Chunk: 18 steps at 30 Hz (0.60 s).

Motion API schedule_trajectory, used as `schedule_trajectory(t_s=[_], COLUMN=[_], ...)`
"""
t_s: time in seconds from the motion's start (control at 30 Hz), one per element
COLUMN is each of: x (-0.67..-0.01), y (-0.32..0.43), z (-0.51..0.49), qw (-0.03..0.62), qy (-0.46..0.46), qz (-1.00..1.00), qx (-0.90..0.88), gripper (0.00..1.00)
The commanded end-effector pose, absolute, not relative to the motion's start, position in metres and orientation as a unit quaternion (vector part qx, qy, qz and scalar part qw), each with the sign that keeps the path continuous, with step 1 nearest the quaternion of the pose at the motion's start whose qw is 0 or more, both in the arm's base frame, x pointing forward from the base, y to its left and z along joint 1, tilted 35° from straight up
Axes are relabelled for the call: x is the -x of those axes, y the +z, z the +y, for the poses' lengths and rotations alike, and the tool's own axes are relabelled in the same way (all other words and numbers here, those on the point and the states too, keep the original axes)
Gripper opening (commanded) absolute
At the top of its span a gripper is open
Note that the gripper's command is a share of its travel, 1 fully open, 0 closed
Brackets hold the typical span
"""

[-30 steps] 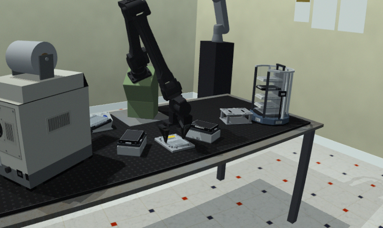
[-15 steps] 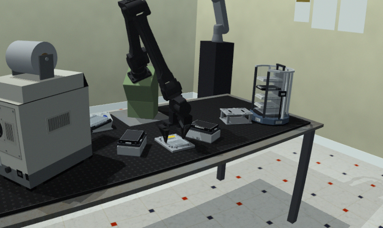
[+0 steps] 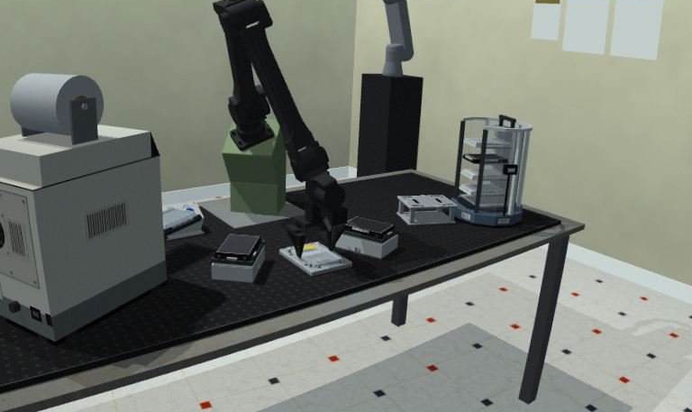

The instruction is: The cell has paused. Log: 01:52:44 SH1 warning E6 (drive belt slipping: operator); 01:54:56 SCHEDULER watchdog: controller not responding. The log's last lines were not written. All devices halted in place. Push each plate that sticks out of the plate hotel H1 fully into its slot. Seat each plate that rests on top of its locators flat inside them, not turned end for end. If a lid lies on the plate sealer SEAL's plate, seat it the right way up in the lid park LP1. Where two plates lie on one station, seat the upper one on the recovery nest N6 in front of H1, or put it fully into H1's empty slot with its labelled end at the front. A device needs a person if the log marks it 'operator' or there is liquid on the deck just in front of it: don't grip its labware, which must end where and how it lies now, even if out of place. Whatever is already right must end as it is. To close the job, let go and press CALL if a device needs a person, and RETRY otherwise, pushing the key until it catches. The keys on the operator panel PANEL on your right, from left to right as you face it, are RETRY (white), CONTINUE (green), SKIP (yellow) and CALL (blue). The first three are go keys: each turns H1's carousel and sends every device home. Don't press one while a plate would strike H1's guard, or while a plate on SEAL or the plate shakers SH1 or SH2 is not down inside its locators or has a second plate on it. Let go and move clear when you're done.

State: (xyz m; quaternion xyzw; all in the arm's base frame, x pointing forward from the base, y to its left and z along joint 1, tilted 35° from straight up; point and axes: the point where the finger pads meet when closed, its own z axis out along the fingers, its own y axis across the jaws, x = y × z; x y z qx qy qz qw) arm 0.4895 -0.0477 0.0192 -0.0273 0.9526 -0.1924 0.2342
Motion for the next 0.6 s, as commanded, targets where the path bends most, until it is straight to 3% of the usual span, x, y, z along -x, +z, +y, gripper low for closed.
schedule_trajectory(t_s=[0.0,0.57], x=[-0.483,-0.465], y=[0.031,0.062], z=[-0.038,-0.024], qw=[0.238,0.238], qy=[-0.19,-0.19], qz=[0.952,0.952], qx=[0.03,0.03], gripper=[1.0,1.0])
